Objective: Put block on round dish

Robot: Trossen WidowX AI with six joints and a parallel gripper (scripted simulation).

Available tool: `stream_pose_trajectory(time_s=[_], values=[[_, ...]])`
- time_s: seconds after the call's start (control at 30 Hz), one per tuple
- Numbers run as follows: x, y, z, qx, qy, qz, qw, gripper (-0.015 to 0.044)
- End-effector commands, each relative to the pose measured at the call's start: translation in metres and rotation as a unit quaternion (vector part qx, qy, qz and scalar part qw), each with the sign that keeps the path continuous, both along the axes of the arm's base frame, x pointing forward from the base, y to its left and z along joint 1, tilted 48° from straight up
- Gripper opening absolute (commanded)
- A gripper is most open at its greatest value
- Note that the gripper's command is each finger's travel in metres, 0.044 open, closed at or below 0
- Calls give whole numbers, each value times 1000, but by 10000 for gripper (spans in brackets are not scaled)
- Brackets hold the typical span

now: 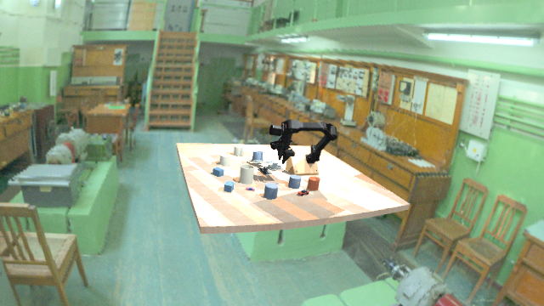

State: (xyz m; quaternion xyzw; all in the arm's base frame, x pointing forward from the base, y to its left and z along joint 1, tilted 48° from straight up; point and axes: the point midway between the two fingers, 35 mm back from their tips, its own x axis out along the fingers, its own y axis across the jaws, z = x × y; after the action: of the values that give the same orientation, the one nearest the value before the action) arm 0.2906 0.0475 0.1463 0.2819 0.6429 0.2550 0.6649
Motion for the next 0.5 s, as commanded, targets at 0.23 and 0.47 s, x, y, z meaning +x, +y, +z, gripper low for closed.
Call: stream_pose_trajectory(time_s=[0.23, 0.47], values=[[7, -13, -9, 2, -117, 132, 984, 260], [12, -22, -15, 6, -199, 218, 956, 260]])
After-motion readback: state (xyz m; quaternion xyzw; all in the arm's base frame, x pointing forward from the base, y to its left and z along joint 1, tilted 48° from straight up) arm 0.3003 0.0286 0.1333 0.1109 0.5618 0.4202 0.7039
